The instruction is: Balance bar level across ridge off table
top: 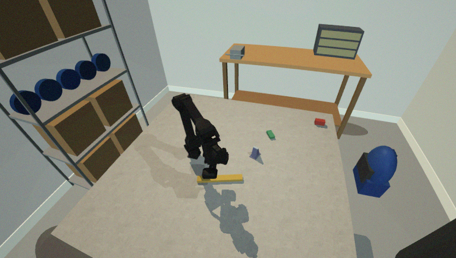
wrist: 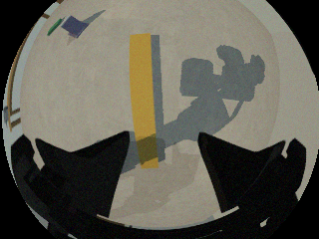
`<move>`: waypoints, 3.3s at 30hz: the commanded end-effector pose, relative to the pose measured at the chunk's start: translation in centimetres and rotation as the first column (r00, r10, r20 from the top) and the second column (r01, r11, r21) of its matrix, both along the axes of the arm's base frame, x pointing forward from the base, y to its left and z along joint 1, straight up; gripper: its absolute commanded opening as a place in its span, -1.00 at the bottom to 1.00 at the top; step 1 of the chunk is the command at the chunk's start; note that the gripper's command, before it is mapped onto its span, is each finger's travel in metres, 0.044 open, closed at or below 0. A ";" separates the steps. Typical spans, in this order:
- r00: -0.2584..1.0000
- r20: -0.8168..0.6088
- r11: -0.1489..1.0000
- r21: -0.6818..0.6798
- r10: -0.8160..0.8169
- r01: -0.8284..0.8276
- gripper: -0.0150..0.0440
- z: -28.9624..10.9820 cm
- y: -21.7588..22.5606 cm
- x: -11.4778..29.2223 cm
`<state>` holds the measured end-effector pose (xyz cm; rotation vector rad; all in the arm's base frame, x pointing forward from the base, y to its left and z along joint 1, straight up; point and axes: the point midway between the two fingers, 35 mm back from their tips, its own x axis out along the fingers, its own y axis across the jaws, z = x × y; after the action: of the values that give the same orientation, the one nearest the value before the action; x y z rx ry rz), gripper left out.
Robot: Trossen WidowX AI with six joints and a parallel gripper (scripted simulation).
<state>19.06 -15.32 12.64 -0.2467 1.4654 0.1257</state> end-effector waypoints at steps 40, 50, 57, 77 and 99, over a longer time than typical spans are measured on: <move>0.992 -0.088 0.995 0.050 0.085 -0.081 0.58 -8.1 1.6 -1.0; 0.992 -0.088 0.995 0.050 0.085 -0.081 0.58 -8.1 1.6 -1.0; 0.993 -0.086 0.996 0.054 0.081 -0.076 0.13 -8.1 1.7 -1.0; 0.993 -0.086 0.996 0.053 0.082 -0.077 -0.49 -5.7 1.4 -0.7; 0.993 -0.087 0.996 0.051 0.084 -0.079 -0.49 0.0 1.4 -0.7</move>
<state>18.41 -13.93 11.65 -0.2571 1.5421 0.2434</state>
